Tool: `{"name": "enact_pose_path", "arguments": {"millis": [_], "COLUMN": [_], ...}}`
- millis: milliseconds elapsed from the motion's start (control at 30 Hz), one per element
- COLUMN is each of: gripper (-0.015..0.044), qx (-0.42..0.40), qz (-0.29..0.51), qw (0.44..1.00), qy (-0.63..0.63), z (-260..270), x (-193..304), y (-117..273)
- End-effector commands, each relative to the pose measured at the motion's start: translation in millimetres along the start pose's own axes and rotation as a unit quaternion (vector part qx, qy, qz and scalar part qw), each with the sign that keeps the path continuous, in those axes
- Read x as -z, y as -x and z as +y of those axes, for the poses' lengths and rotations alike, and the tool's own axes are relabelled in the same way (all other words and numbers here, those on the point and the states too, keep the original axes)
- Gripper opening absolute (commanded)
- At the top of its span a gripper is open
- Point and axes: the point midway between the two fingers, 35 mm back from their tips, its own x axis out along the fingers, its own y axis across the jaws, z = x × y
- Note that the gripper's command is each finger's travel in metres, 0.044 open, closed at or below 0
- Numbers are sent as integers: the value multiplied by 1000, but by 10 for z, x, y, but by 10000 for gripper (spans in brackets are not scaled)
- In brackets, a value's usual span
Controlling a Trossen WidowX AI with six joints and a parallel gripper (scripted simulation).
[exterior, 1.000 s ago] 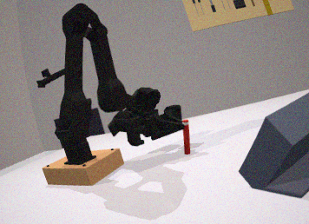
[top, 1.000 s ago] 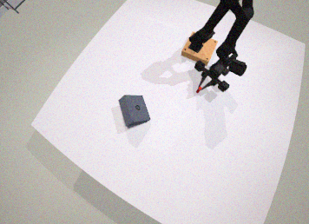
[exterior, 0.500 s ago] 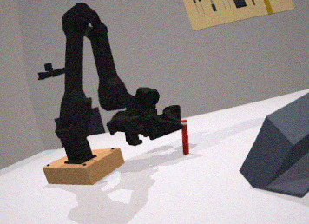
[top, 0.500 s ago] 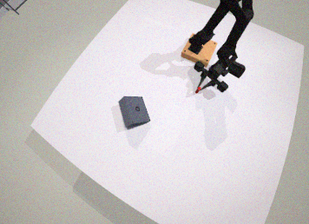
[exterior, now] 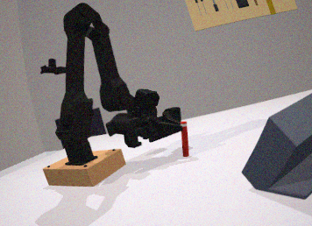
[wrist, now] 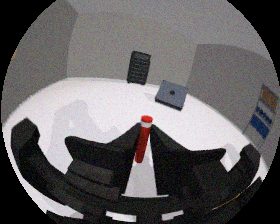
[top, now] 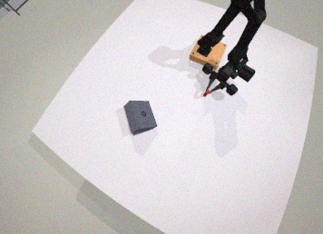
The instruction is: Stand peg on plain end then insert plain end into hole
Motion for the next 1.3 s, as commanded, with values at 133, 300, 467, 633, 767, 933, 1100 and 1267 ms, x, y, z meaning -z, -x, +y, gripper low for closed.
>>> {"name": "enact_pose_path", "arguments": {"millis": [133,300,467,633,767,933,1100,1267], "gripper": [50,50,50,50,50,50,50,50], "qx": [1,2,3,3,4,4,5,5], "qz": [-1,-3,-5,-7,-9,-12,-15,-18], "qw": [1000,1000,1000,1000,1000,1000,1000,1000], "qy": [1,3,4,5,6,6,8,9], "z": [-19,-39,-60,-81,-97,-119,-141,-162], "x": [12,16,22,30,34,38,43,48], "y": [15,23,30,37,43,50,57,63]}}
